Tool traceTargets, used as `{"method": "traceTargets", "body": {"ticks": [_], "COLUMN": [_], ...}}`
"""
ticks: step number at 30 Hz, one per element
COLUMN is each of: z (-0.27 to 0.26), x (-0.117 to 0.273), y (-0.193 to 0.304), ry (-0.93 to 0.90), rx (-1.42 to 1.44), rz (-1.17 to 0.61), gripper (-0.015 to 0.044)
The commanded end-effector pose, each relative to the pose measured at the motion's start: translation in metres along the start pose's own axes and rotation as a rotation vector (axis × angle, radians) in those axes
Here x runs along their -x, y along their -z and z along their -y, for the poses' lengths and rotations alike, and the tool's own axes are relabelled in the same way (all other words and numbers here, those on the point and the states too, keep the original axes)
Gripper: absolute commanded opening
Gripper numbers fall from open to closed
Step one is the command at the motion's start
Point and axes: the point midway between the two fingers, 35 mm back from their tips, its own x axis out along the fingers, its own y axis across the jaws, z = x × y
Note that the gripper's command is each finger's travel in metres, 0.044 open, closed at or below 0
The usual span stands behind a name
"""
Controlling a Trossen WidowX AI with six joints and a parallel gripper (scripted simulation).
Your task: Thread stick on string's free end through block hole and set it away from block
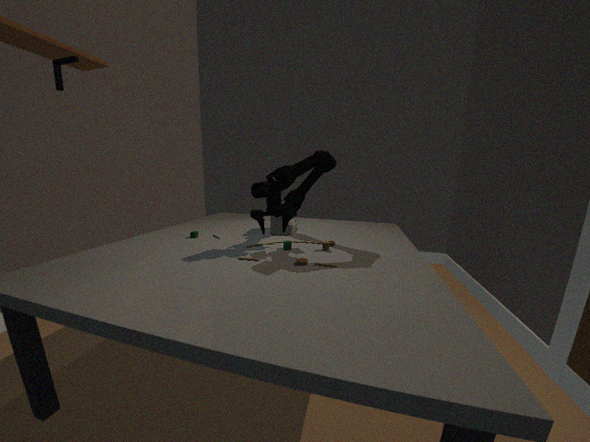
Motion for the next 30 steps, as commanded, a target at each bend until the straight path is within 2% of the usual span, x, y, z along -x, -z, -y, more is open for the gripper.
{"method": "traceTargets", "body": {"ticks": [1,9,29,30], "z": [0.033,0.041,0.042,0.042], "x": [0.001,0.000,0.000,0.000], "y": [0.034,0.047,0.048,0.048], "ry": [0.007,0.001,0.001,0.001], "rx": [-0.992,-1.449,-1.466,-1.466], "rz": [0.003,0.001,0.000,0.000], "gripper": [0.0440,0.0440,0.0440,0.0414]}}
